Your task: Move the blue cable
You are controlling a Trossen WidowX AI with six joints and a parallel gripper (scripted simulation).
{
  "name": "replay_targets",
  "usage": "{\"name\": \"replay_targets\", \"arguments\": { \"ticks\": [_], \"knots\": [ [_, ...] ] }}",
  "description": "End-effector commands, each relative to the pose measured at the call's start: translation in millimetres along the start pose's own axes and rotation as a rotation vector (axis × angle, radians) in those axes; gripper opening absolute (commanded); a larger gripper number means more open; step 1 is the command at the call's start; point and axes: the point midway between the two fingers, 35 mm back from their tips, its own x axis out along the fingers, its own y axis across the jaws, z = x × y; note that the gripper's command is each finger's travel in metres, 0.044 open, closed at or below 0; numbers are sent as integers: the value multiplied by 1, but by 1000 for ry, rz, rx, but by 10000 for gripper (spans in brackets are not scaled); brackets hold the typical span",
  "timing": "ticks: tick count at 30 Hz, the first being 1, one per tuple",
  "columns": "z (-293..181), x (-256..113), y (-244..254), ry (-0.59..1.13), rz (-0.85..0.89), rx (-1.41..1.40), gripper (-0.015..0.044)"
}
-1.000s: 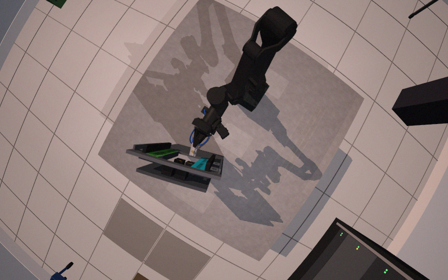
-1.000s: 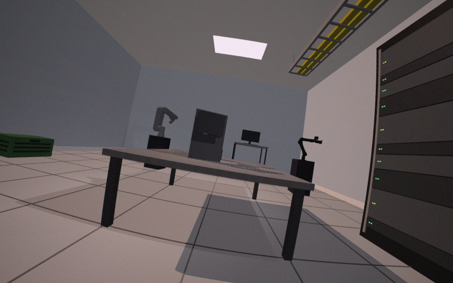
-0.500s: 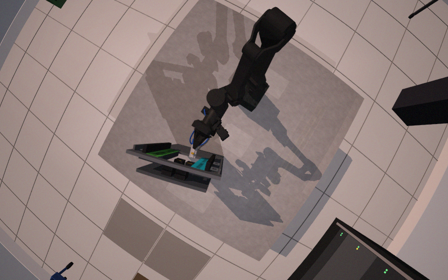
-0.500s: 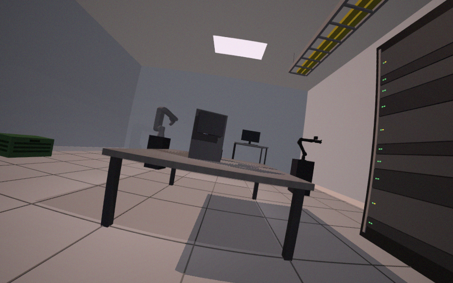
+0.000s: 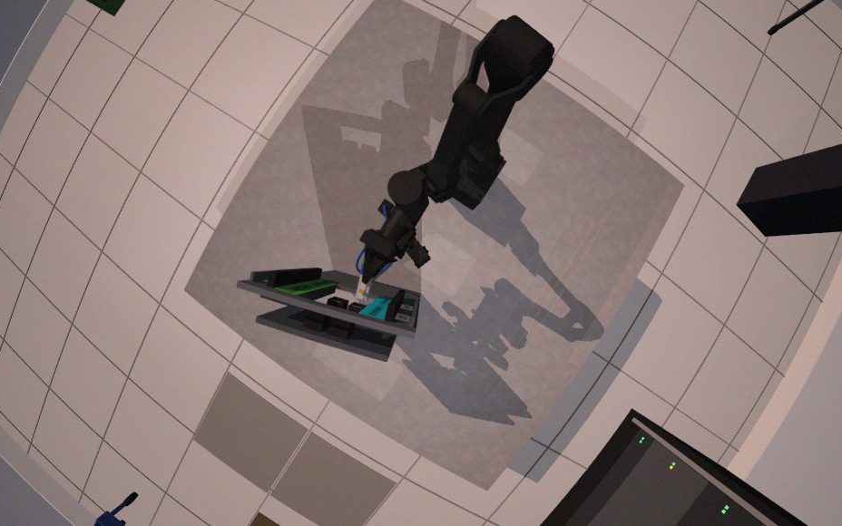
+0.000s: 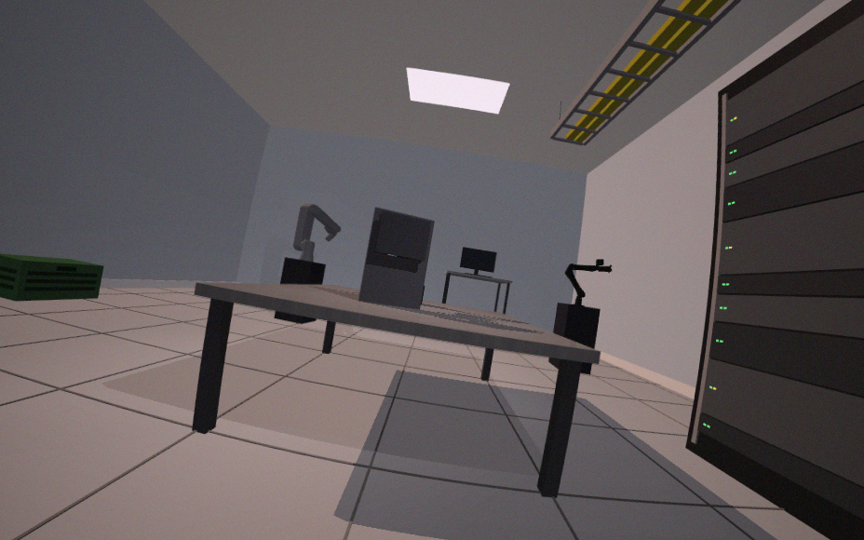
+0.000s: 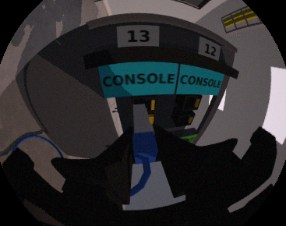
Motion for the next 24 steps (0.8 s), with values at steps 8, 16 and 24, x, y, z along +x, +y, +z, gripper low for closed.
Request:
{"name": "replay_targets", "arguments": {
  "ticks": [8,16,24],
  "knots": [
    [1,6,-5,3,-15,1,0],
    [2,9,-6,3,-16,1,0],
    [2,10,-6,3,-17,1,0]
  ]
}}
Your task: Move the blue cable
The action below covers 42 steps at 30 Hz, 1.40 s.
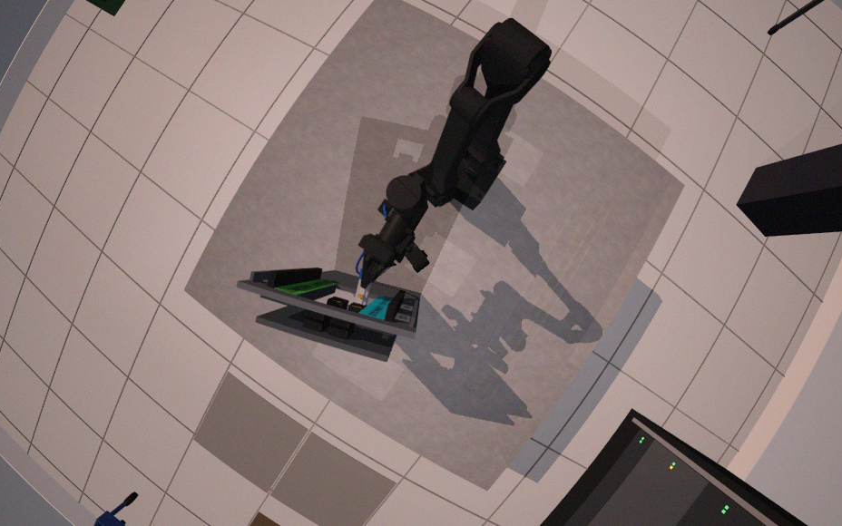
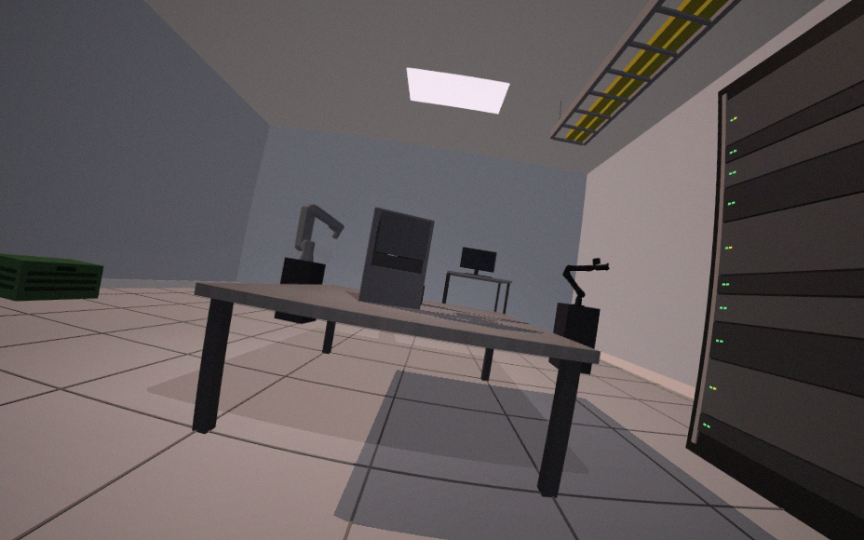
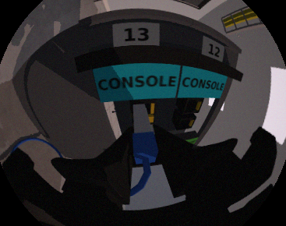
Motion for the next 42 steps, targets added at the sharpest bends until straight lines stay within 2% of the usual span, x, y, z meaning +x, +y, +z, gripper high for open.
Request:
{"name": "replay_targets", "arguments": {
  "ticks": [1,42],
  "knots": [
    [-1,2,-4,4,-13,2,0],
    [2,10,-3,4,-16,2,0]
  ]
}}
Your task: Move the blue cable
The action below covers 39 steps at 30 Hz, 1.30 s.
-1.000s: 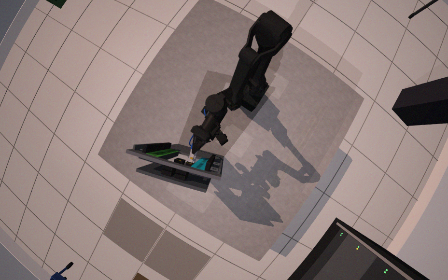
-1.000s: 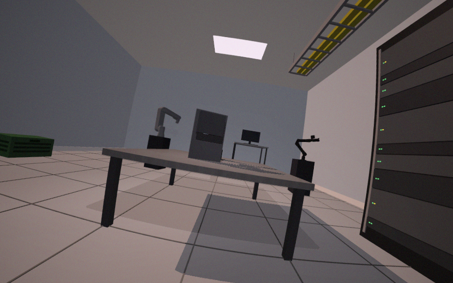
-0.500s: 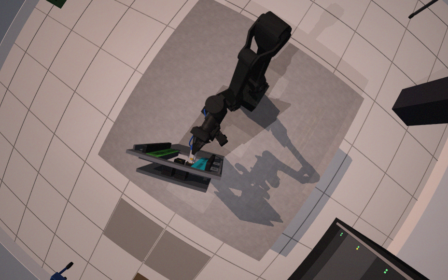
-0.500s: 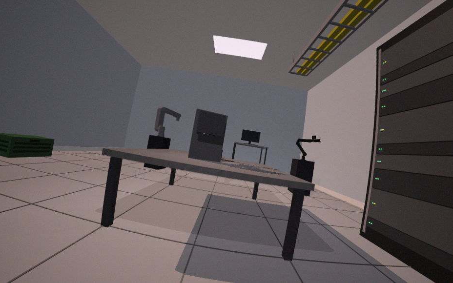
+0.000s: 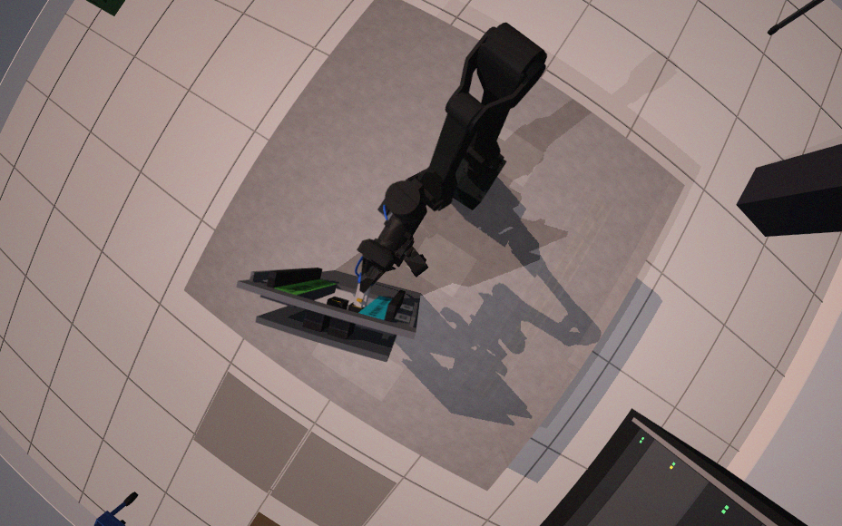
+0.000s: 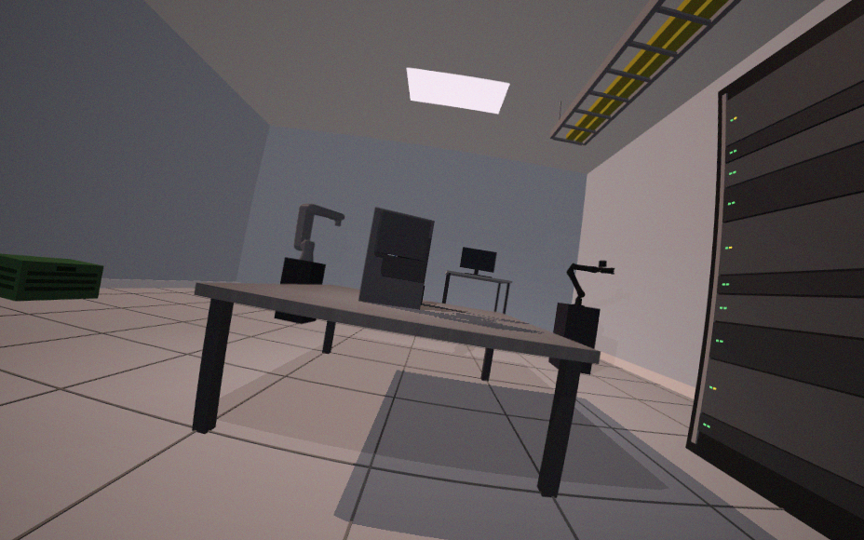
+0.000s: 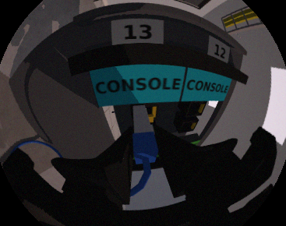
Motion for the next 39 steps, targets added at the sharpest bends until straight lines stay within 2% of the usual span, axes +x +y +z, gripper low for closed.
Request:
{"name": "replay_targets", "arguments": {
  "ticks": [1,39],
  "knots": [
    [-1,2,-4,4,-13,2,0],
    [2,9,-4,4,-16,2,0]
  ]
}}
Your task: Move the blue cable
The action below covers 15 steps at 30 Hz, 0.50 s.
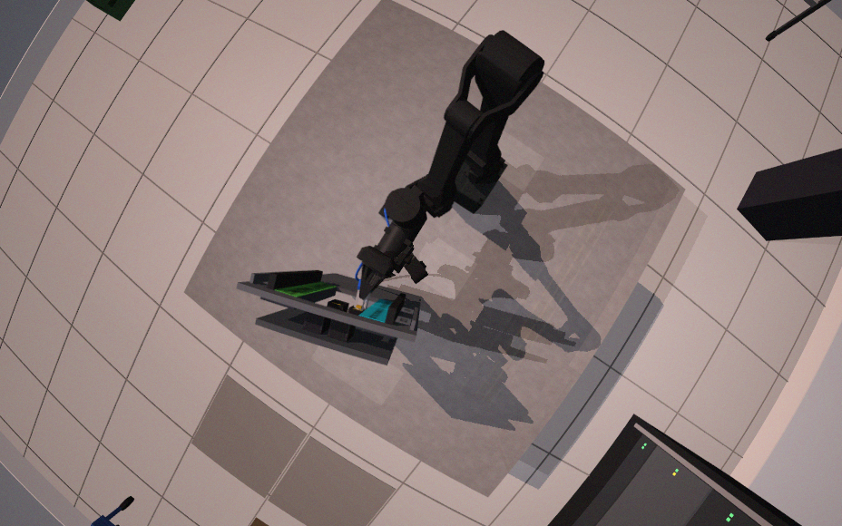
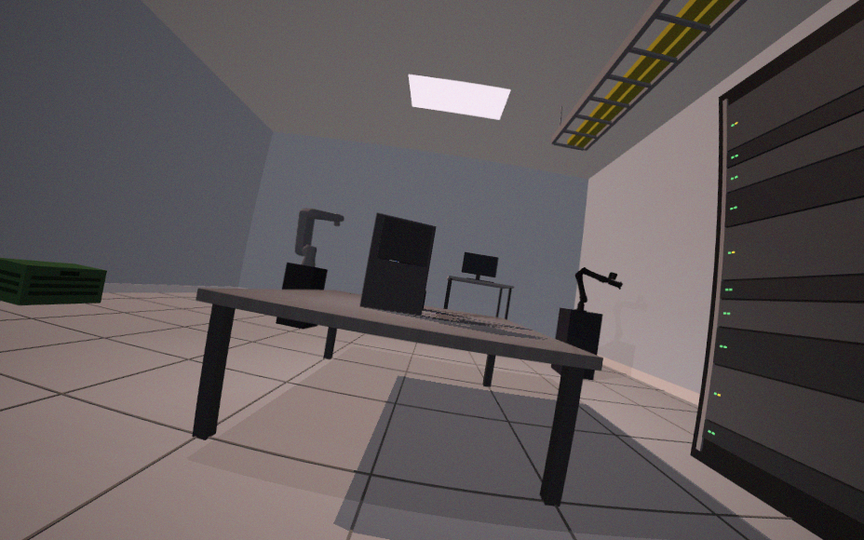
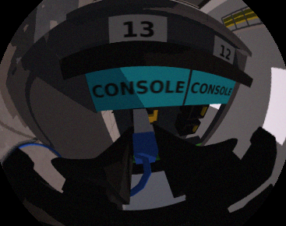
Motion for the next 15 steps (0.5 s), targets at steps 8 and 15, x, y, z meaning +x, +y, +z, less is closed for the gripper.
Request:
{"name": "replay_targets", "arguments": {
  "ticks": [8,15],
  "knots": [
    [0,3,-4,4,-13,2,0],
    [0,5,-4,4,-14,2,0]
  ]
}}
